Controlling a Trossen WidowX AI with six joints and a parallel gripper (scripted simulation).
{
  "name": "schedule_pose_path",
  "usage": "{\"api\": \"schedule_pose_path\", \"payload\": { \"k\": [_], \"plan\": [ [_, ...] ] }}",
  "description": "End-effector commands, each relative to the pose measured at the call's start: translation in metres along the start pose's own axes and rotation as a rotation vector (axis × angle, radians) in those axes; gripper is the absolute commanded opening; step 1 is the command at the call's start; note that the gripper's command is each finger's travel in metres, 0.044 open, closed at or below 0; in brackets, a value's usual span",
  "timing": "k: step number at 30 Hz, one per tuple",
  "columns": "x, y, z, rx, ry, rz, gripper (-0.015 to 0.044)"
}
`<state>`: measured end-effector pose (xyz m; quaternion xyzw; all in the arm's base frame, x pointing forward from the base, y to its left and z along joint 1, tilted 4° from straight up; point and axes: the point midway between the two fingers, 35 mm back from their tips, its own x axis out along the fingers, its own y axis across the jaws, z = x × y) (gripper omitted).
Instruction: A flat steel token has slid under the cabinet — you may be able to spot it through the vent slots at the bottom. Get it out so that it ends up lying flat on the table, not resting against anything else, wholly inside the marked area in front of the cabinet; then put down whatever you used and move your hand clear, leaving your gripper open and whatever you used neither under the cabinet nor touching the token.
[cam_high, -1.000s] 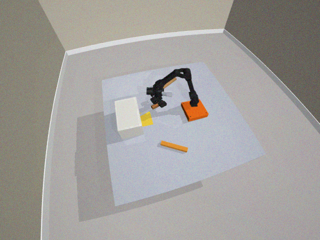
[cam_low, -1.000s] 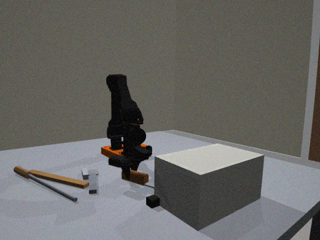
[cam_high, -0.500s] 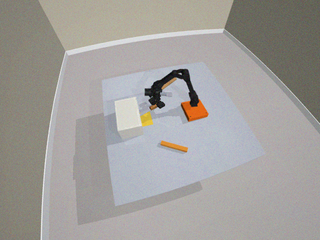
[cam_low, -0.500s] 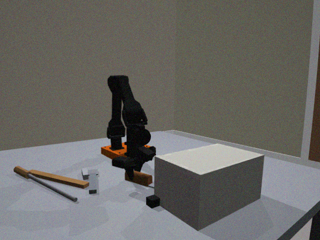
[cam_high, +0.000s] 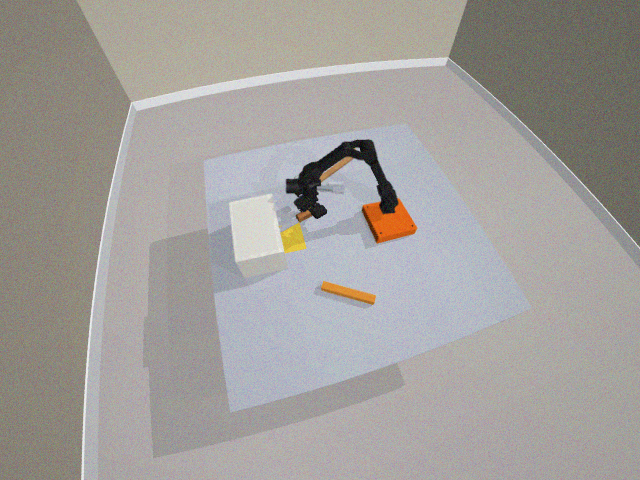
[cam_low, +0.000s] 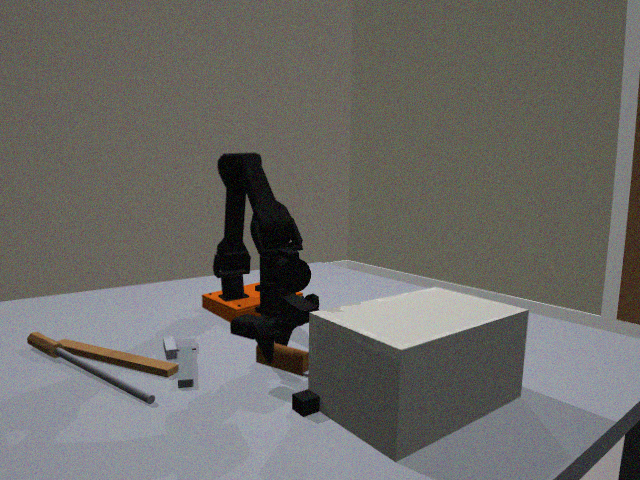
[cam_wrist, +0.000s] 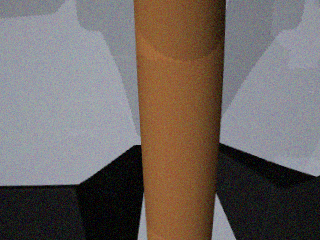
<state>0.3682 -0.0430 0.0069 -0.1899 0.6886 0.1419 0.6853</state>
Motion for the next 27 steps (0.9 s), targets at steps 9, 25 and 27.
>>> {"api": "schedule_pose_path", "payload": {
  "k": [9, 25, 27],
  "plan": [
    [-0.001, -0.001, 0.015, 0.000, -0.001, -0.003, 0.0000],
    [-0.001, -0.001, 0.032, 0.000, -0.003, -0.003, 0.0000],
    [-0.001, -0.001, 0.034, 0.000, -0.003, -0.003, 0.0000]
  ]
}}
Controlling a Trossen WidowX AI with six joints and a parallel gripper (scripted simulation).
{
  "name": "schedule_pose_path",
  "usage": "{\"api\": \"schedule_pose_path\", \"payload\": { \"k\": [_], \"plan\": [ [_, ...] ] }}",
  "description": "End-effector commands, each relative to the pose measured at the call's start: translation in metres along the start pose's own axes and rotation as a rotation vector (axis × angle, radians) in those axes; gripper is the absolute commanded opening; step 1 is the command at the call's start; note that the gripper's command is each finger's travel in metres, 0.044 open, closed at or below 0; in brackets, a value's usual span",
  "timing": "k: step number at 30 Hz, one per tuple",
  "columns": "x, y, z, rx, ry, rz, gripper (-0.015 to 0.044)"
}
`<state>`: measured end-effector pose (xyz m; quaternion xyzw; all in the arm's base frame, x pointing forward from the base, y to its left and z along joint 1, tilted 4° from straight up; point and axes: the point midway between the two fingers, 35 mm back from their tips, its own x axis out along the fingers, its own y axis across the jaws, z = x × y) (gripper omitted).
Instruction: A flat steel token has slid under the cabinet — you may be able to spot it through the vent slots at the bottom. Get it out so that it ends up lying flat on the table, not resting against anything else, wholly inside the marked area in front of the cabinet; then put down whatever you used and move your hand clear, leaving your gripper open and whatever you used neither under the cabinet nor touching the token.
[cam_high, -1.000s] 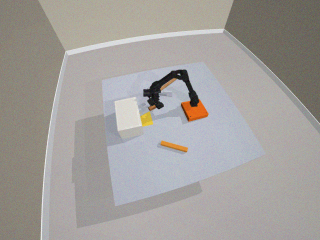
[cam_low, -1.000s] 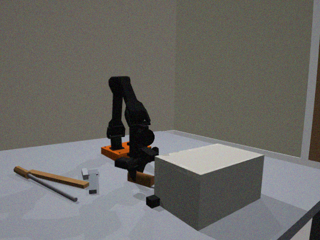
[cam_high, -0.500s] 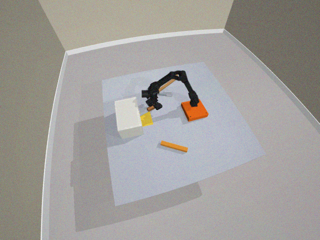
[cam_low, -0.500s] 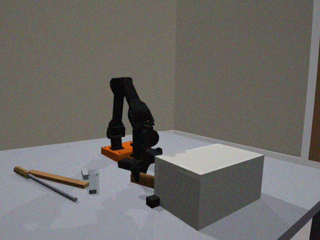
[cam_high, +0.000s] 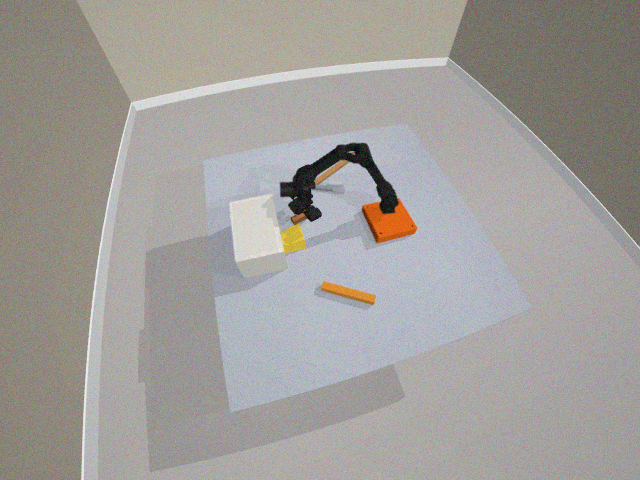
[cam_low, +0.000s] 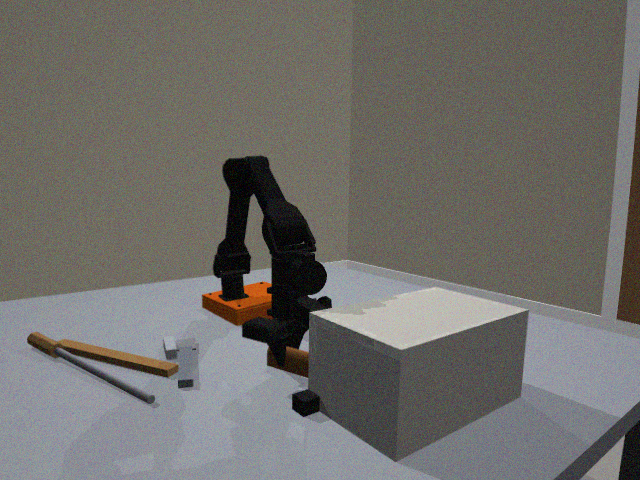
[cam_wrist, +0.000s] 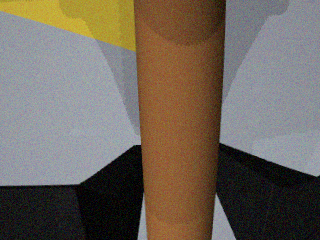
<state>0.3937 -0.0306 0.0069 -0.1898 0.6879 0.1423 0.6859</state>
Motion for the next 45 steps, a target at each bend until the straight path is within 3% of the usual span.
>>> {"api": "schedule_pose_path", "payload": {
  "k": [1, 45],
  "plan": [
    [0.000, 0.000, 0.006, 0.001, -0.001, -0.003, 0.0000],
    [0.000, 0.014, 0.018, 0.001, -0.002, -0.002, 0.0000]
  ]
}}
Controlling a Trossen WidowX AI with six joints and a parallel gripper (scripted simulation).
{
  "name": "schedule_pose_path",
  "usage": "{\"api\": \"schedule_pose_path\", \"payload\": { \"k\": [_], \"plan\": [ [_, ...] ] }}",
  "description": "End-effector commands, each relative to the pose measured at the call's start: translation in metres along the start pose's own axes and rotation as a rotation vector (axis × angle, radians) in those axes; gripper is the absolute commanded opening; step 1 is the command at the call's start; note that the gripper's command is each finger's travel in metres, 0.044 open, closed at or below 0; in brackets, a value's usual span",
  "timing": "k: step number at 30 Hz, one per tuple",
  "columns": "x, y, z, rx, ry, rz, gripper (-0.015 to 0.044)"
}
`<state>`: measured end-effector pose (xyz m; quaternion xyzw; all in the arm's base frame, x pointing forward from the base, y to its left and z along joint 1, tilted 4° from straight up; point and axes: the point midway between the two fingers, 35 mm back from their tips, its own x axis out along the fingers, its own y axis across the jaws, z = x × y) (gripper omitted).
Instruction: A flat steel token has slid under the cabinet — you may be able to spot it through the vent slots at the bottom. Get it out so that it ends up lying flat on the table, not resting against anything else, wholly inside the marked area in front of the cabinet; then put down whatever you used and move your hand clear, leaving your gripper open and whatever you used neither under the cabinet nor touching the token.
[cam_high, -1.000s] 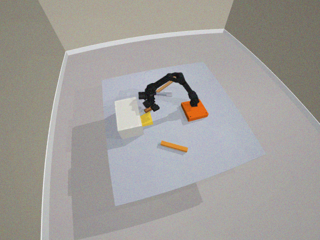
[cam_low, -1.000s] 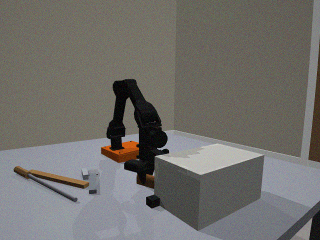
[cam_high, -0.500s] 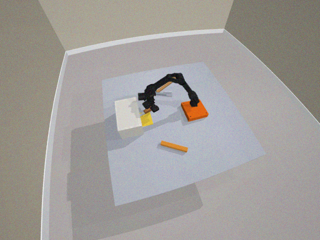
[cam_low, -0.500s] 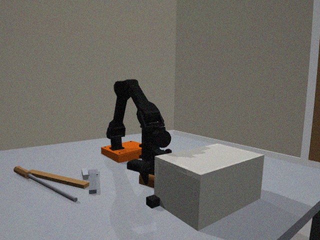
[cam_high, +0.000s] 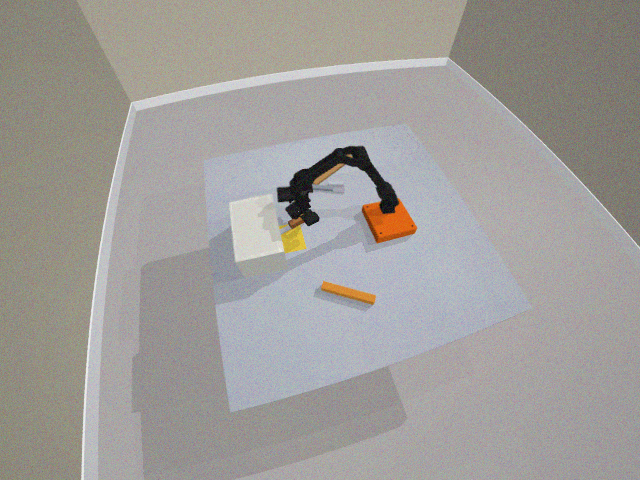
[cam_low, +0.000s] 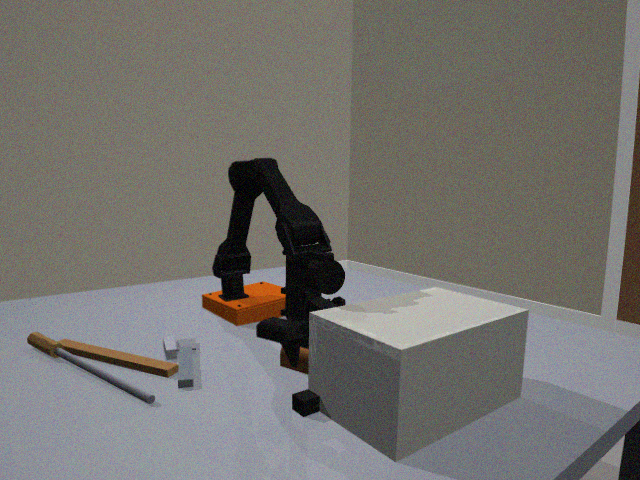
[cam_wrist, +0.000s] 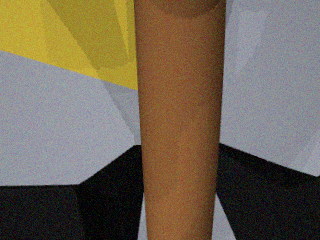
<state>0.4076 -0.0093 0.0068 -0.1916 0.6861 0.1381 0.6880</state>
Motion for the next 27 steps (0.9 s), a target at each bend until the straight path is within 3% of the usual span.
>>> {"api": "schedule_pose_path", "payload": {
  "k": [1, 27],
  "plan": [
    [0.001, 0.001, -0.005, -0.003, 0.001, 0.008, 0.0000],
    [0.001, 0.000, -0.032, -0.003, 0.004, 0.007, 0.0000]
  ]
}}
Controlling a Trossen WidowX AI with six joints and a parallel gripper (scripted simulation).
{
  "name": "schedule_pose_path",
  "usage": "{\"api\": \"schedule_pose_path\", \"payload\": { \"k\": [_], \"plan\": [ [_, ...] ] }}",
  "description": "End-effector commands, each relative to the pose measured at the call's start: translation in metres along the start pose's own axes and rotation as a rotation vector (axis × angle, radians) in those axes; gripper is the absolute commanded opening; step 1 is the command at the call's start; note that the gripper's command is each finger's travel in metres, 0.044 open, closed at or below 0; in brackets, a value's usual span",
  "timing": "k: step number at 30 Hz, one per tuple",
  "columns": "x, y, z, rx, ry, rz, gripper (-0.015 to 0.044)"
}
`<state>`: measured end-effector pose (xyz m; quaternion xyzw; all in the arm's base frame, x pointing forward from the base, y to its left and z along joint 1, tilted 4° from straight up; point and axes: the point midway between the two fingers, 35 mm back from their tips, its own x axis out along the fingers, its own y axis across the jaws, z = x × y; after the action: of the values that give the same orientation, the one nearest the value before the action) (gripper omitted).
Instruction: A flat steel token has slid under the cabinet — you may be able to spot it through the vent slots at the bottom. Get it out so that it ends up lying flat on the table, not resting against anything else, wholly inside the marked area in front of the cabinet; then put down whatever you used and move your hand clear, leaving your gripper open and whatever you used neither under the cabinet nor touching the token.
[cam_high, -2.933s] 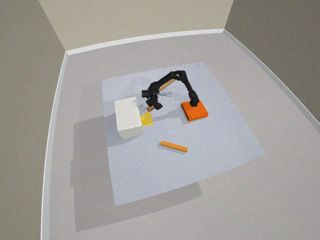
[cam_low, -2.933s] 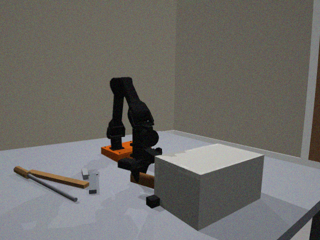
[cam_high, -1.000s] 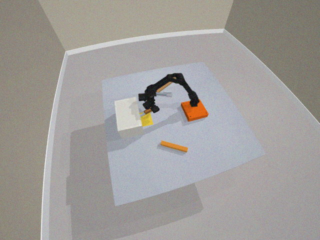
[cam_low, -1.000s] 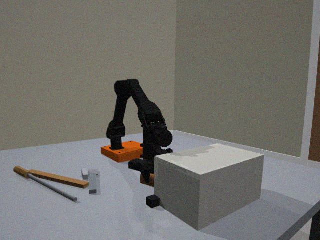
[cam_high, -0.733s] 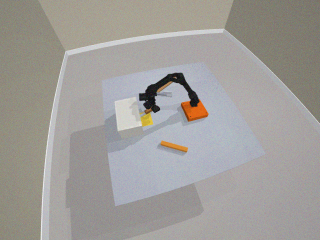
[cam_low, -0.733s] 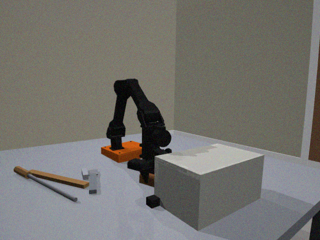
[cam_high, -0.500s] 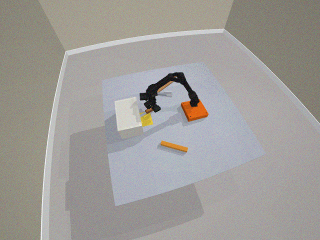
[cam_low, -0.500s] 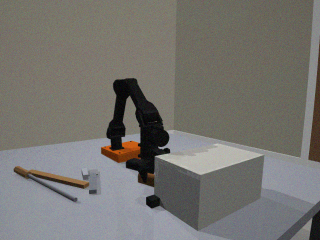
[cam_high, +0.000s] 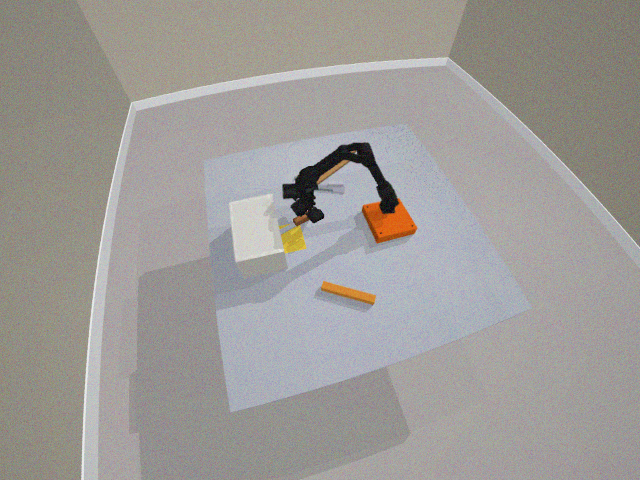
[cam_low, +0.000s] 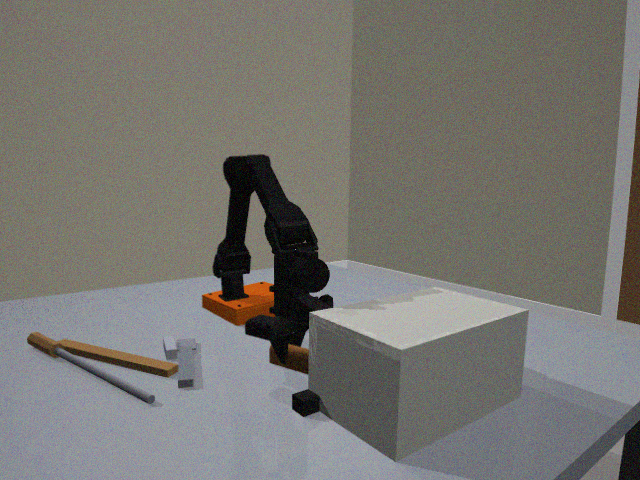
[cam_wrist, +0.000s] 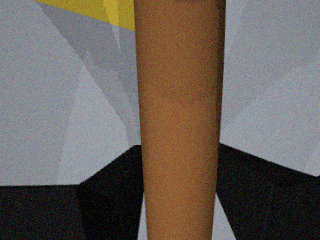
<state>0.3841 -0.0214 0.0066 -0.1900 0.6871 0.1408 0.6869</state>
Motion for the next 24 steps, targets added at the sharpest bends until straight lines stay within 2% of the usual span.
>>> {"api": "schedule_pose_path", "payload": {
  "k": [1, 24],
  "plan": [
    [0.001, 0.000, -0.007, -0.001, 0.002, 0.001, 0.0000],
    [0.001, -0.001, -0.033, -0.001, 0.005, 0.001, 0.0000]
  ]
}}
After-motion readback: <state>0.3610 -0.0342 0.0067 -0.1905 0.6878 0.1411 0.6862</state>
